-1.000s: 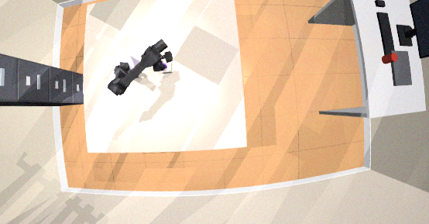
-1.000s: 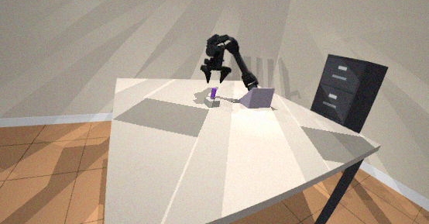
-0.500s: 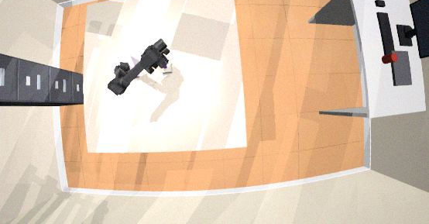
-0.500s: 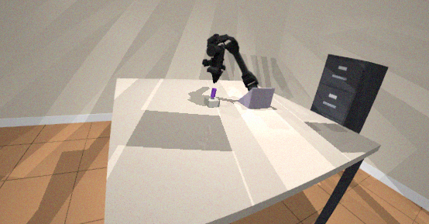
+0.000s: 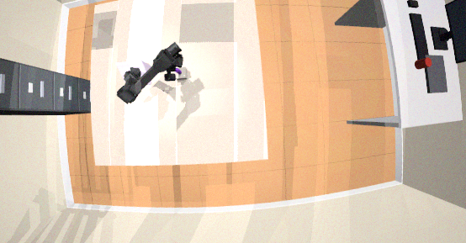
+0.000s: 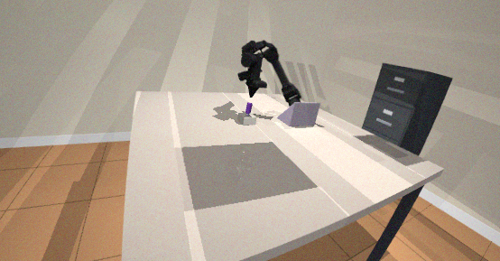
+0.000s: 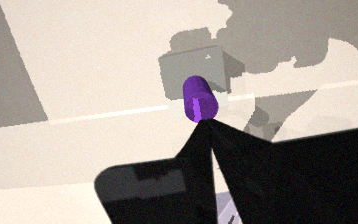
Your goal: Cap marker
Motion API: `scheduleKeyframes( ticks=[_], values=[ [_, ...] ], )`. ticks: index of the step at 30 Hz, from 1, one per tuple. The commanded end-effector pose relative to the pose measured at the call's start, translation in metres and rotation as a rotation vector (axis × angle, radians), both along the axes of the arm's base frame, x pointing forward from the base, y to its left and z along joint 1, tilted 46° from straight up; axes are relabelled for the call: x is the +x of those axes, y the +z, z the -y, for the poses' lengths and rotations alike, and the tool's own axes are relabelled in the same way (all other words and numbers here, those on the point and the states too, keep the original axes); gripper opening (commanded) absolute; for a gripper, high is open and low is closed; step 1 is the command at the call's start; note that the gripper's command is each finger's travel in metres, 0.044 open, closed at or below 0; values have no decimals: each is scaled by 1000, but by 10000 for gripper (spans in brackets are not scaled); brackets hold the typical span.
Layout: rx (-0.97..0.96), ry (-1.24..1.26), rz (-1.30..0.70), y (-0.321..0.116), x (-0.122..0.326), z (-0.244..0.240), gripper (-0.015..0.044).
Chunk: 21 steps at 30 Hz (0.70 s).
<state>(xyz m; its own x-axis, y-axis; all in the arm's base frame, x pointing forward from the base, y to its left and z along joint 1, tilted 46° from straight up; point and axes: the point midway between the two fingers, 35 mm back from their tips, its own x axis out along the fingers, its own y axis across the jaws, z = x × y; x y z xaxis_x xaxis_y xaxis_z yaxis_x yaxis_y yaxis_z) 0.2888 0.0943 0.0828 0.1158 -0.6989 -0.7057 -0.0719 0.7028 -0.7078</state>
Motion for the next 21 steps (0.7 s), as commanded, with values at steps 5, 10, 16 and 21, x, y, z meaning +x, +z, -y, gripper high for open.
scheduleKeyframes(
  ticks=[5, 10, 16, 21],
  values=[
    [-5, 30, -26, -1, 0, 2, 0],
    [-5, 30, -26, -5, 1, 6, 0],
    [-6, 30, -26, -11, 2, 12, 0],
    [-6, 30, -26, -16, 3, 17, 0]
  ],
)
